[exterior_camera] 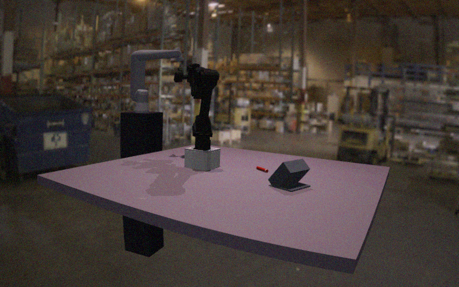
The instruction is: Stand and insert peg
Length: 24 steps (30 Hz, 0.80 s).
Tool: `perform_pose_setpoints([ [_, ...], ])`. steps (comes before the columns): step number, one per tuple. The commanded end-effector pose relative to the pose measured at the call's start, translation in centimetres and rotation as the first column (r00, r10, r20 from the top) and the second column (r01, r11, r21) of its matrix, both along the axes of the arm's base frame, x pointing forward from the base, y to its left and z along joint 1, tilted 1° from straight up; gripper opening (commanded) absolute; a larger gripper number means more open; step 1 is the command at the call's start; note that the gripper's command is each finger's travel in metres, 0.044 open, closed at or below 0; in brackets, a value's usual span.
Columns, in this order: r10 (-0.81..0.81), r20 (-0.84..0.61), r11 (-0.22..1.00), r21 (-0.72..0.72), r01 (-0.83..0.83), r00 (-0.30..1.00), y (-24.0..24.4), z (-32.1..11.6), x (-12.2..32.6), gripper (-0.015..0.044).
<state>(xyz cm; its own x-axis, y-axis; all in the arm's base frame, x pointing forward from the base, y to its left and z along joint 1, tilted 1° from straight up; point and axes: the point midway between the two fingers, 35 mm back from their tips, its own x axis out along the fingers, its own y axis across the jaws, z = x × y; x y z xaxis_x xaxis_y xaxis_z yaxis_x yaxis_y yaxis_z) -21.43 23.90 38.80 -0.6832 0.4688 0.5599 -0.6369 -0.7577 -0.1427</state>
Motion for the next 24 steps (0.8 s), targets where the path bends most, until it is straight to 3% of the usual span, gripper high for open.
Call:
perform_pose_setpoints([
  [1, -0.002, 0.001, 1.000, 0.000, 0.002, 1.000, 0.1, 0.0, 0.0, 0.0426],
  [12, -0.238, 0.165, 0.969, -0.023, 0.245, 0.957, 5.9, -2.5, 3.0, 0.0440],
  [24, -0.484, 0.419, 0.846, -0.001, 0.533, 0.768, 12.5, -6.6, 9.4, 0.0440],
])
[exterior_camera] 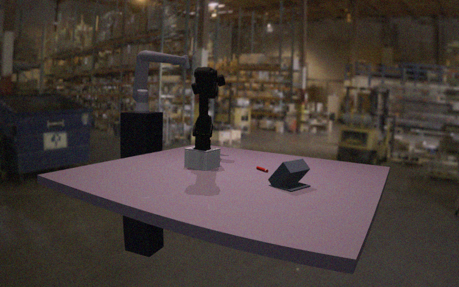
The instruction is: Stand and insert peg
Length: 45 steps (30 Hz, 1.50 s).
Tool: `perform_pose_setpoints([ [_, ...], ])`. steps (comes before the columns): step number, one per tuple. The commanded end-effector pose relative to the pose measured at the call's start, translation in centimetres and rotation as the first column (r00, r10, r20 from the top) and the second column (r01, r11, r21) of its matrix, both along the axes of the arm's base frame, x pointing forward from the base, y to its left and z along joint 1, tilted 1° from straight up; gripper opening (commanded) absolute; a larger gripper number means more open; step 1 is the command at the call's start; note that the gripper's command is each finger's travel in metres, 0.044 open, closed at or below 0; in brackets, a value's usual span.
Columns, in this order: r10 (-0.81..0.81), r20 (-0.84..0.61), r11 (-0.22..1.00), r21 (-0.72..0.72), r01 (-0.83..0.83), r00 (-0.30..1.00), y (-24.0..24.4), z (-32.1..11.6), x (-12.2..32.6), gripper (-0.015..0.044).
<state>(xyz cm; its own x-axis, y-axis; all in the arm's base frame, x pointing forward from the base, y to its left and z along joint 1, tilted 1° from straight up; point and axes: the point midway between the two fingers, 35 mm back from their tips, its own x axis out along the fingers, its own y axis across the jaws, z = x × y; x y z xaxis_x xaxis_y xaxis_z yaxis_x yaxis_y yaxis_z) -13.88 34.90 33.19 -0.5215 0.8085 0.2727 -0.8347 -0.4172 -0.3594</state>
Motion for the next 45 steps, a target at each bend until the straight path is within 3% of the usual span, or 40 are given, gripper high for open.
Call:
perform_pose_setpoints([
  [1, -0.099, 0.078, 0.994, -0.034, 0.102, 0.992, 1.9, -1.4, 2.5, 0.0440],
  [13, -0.334, 0.343, 0.907, -0.135, 0.398, 0.878, 5.9, -6.4, 12.0, 0.0440],
  [23, -0.403, 0.568, 0.771, -0.211, 0.600, 0.717, 6.3, -10.9, 21.1, 0.0440],
  [35, -0.303, 0.786, 0.563, -0.308, 0.767, 0.539, 2.6, -16.6, 32.0, 0.0440],
  [45, -0.066, 0.877, 0.399, -0.413, 0.818, 0.475, -3.9, -21.5, 39.5, 0.0440],
])
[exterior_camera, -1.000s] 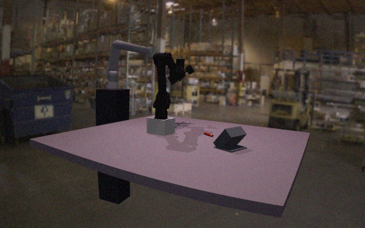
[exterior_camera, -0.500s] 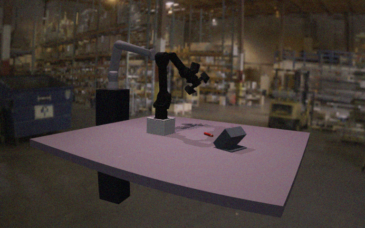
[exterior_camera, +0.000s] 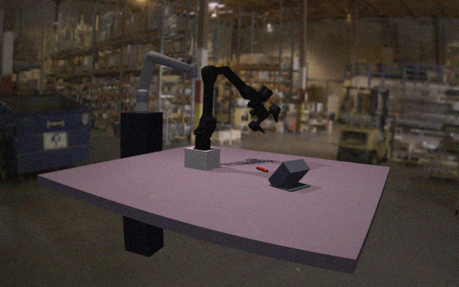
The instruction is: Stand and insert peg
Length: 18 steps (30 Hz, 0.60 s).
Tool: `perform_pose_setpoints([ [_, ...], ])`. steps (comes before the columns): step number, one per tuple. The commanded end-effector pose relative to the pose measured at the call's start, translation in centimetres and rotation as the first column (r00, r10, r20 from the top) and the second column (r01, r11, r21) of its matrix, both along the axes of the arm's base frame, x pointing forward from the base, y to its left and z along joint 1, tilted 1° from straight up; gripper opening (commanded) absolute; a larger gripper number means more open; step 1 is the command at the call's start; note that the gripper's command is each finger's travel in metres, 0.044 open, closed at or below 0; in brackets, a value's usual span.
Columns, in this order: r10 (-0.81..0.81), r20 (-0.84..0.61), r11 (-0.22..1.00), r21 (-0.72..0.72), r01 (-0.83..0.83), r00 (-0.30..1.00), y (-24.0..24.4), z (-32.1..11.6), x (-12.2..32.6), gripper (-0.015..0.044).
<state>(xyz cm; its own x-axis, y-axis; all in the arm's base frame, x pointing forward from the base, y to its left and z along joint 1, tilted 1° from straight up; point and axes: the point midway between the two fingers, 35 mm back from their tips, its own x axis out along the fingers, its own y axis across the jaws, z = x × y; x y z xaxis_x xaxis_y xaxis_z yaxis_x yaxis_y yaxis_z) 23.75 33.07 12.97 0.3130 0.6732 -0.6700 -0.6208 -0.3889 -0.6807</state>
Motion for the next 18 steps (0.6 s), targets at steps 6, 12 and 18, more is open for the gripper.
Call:
perform_pose_setpoints([
  [6, -0.018, -0.014, 0.959, -0.284, 0.013, 1.000, -7.5, -4.1, 5.2, 0.0440],
  [12, -0.010, -0.088, 0.896, -0.443, -0.030, 0.996, -13.6, -6.4, 7.2, 0.0440],
  [18, -0.008, -0.210, 0.833, -0.541, -0.110, 0.978, -20.0, -8.2, 7.7, 0.0440],
])
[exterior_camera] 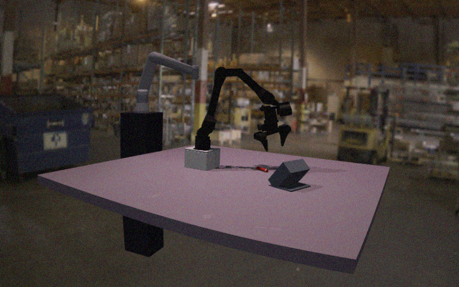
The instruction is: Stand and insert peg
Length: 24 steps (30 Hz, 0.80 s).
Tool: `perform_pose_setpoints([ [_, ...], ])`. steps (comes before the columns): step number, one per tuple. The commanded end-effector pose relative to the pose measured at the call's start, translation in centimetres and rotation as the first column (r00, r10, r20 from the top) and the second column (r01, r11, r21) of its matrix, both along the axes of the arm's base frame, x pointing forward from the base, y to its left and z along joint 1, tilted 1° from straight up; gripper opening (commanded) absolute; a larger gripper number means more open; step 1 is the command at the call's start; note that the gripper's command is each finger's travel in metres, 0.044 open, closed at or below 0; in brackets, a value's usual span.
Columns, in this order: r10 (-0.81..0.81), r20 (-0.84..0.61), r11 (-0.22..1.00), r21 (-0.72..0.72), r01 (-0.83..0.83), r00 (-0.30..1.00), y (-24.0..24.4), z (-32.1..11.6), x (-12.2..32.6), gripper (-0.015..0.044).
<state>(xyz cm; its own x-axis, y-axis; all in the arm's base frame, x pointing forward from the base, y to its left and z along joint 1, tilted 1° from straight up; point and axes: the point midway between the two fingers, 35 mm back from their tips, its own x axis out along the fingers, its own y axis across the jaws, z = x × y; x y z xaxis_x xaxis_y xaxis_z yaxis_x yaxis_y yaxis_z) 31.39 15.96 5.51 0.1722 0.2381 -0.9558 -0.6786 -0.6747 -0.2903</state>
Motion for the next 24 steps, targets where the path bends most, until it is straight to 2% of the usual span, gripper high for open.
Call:
perform_pose_setpoints([
  [1, 0.015, -0.084, 0.998, -0.068, -0.020, 0.996, -3.9, -1.0, 0.0, 0.0440],
  [8, 0.070, -0.241, 0.988, -0.119, -0.101, 0.968, -9.6, -1.8, -1.0, 0.0440],
  [24, 0.072, -0.245, 0.987, -0.120, -0.103, 0.967, -9.7, -3.5, -0.8, 0.0440],
])
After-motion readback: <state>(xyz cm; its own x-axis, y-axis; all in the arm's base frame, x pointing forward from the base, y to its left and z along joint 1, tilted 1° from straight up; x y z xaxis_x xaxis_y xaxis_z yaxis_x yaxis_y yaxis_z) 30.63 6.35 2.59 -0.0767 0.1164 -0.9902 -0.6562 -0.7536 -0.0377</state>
